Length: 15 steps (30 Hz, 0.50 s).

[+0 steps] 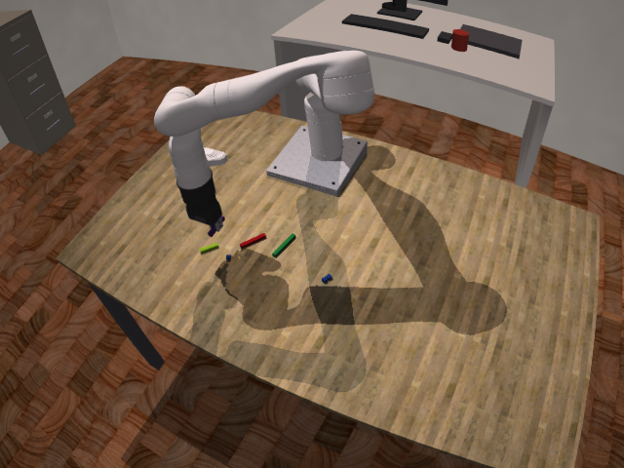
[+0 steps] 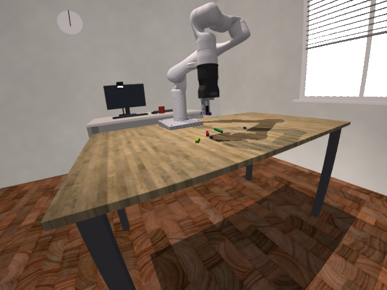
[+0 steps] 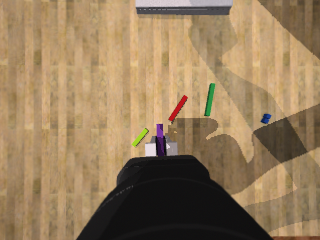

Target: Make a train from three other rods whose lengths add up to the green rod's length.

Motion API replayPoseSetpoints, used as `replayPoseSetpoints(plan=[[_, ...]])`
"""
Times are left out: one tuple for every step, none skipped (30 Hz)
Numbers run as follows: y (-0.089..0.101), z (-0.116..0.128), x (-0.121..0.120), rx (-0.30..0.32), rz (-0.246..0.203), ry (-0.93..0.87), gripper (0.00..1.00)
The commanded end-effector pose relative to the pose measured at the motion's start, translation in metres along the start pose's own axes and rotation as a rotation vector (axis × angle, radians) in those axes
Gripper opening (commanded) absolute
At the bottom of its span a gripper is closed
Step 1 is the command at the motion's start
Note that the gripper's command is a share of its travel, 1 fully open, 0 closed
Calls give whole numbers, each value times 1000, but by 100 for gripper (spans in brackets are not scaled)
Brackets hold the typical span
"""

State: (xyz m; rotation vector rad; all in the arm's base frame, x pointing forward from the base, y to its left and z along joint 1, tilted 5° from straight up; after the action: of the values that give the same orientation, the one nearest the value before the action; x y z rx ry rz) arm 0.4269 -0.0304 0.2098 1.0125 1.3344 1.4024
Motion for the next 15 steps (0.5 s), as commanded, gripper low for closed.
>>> replayPoseSetpoints(plan=[[-1,9,25,4,-4,-9,24],[-1,12,33,4,-4,-28,24],[-1,14,41,4,-4,-47,24],[-1,16,49,4,-4,-67,24],[-1,19,57,4,-4,-86,24],[-1,21,65,4,-4,-106,24],[-1,23,73,4,-4,-125,24],[-1,24,81,4,-4,-145,24],[-1,26,89,4,-4,-164,24],[-1,28,98,4,-4,-183,24],[-1,29,106,4,-4,-202,24],[-1,30,114,4,-4,-220,24],[-1,30,114,4,-4,-220,24],[-1,30,114,4,-4,-220,24],[-1,32,122,4,-4,-238,24]])
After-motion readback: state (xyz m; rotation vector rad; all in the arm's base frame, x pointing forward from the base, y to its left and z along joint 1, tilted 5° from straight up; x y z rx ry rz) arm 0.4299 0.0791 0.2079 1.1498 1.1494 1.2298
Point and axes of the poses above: the point where the finger pads meet when closed, its own y axis back along the fingers, its own x axis across the jaws, z = x × y, the point moved 9 cm from there along y, back along the fingers, and after that the axes turned 6 degrees about y, right-handed, at the moved point
